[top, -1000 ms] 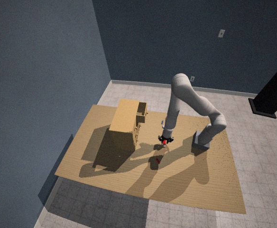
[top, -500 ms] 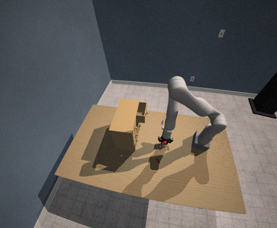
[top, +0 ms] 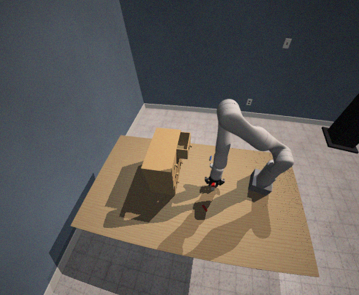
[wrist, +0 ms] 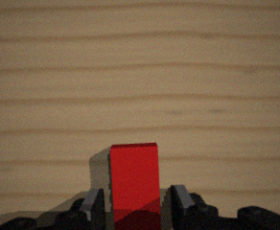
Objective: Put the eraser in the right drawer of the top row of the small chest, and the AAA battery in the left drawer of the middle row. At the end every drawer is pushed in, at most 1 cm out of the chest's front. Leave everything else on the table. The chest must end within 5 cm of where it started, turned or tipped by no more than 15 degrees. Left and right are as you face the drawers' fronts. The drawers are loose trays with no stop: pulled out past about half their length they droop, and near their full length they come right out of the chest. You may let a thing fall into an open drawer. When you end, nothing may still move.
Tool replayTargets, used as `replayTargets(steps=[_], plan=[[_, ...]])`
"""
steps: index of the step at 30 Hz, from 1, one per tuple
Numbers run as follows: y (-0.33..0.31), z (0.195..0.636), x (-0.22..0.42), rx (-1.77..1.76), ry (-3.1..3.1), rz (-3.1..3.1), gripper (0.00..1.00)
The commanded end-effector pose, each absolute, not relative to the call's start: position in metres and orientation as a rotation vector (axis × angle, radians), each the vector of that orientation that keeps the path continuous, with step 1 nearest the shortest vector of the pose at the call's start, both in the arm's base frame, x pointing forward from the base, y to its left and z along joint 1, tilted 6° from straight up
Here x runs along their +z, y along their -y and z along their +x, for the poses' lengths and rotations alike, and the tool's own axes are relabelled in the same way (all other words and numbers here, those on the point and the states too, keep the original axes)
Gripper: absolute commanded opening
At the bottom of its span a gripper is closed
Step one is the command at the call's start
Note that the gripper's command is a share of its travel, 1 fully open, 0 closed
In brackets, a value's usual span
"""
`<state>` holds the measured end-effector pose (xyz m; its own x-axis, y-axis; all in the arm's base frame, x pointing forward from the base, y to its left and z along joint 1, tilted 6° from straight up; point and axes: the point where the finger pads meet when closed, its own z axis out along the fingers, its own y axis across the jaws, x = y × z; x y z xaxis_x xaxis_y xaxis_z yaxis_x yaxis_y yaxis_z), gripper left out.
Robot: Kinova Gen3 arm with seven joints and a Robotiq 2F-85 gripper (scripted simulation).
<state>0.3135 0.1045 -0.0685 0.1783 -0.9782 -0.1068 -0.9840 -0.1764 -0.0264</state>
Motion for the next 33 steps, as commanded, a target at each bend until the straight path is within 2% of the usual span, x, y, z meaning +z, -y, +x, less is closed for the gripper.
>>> replayTargets(steps=[1,7,8,33], plan=[[-0.1045,0.3139,-0.0681,0.098,-1.956,-2.341,0.38],[-0.1045,0.3139,-0.0681,0.098,-1.956,-2.341,0.38],[-0.1045,0.3139,-0.0681,0.098,-1.956,-2.341,0.19],[-0.1039,0.3139,-0.0626,0.098,-1.956,-2.341,0.19]])
